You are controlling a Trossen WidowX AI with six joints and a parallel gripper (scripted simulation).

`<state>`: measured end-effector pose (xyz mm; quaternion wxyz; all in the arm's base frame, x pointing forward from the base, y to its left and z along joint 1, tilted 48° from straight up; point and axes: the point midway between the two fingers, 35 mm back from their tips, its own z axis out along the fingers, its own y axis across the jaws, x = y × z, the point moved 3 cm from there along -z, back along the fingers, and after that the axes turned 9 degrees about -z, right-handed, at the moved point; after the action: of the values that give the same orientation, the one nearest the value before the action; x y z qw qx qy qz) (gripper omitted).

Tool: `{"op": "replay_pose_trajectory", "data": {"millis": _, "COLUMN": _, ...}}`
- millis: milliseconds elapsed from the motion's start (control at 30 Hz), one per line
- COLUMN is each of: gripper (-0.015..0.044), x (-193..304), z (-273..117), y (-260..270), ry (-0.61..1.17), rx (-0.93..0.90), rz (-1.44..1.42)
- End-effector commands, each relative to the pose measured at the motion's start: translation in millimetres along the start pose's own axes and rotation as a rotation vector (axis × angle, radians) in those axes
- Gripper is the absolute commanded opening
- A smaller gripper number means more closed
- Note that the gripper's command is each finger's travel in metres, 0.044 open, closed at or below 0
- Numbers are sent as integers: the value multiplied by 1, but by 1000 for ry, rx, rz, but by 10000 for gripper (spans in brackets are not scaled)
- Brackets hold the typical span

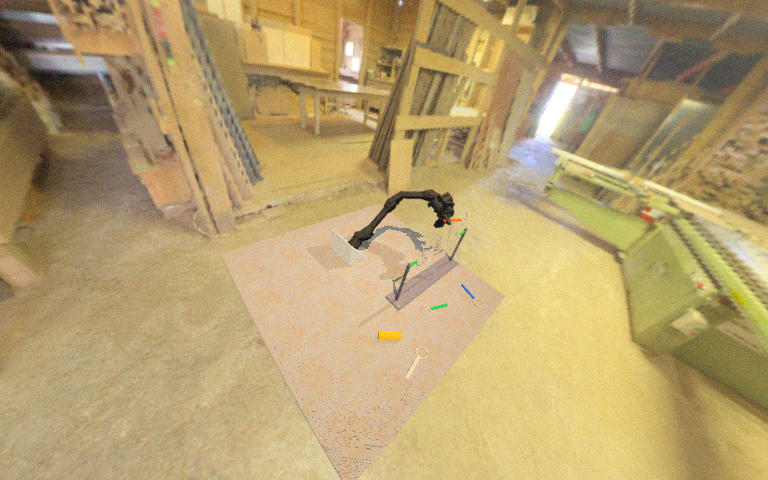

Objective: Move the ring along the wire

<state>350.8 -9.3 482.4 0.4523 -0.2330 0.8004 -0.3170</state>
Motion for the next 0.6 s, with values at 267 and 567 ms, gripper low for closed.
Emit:
{"op": "replay_pose_trajectory", "data": {"millis": 267, "gripper": -150, "x": -1, "z": 3, "y": 3, "ry": -24, "rx": -77, "rz": 145}}
{"op": "replay_pose_trajectory", "data": {"millis": 567, "gripper": -150, "x": -1, "z": 4, "y": 6, "ry": -43, "rx": -129, "rz": 246}}
